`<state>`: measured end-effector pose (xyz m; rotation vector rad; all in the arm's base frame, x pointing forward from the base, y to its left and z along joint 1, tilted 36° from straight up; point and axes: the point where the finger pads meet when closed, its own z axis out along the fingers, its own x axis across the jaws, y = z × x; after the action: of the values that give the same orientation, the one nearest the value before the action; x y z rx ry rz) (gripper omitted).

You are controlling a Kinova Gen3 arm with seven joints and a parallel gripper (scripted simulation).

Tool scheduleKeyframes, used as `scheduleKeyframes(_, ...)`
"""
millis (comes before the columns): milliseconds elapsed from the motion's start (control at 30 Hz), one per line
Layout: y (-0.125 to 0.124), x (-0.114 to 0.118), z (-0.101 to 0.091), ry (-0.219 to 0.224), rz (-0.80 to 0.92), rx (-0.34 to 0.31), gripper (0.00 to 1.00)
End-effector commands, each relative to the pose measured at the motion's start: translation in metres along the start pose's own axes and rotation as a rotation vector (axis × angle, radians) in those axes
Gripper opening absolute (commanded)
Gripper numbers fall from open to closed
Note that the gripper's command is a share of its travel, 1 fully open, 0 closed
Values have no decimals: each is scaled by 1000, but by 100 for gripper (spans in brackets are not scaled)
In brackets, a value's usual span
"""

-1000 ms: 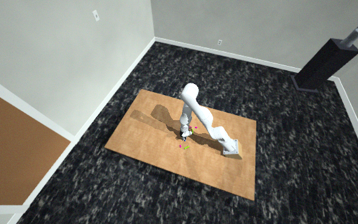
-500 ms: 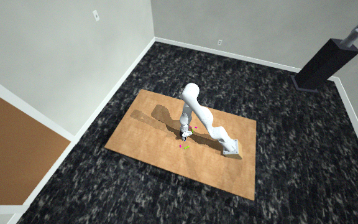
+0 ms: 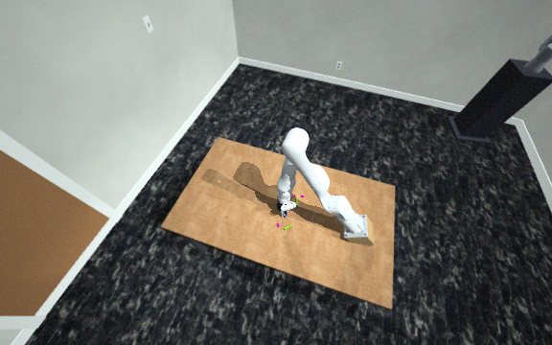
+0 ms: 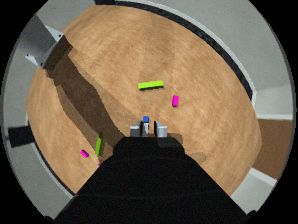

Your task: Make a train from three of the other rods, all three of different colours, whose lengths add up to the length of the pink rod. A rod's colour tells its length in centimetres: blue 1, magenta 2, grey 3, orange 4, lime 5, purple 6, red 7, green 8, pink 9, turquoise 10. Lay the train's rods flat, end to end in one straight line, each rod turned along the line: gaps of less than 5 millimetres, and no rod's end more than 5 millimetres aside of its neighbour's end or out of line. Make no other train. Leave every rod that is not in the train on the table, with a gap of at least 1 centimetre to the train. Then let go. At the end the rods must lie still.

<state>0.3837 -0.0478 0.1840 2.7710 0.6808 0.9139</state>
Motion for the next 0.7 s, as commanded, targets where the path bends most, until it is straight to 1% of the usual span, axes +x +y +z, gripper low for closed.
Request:
scheduleKeyframes(0,8,-5,-2,-7,18,-14,54)
scheduleKeyframes(667,8,-5,-14,-7,18,-14,54)
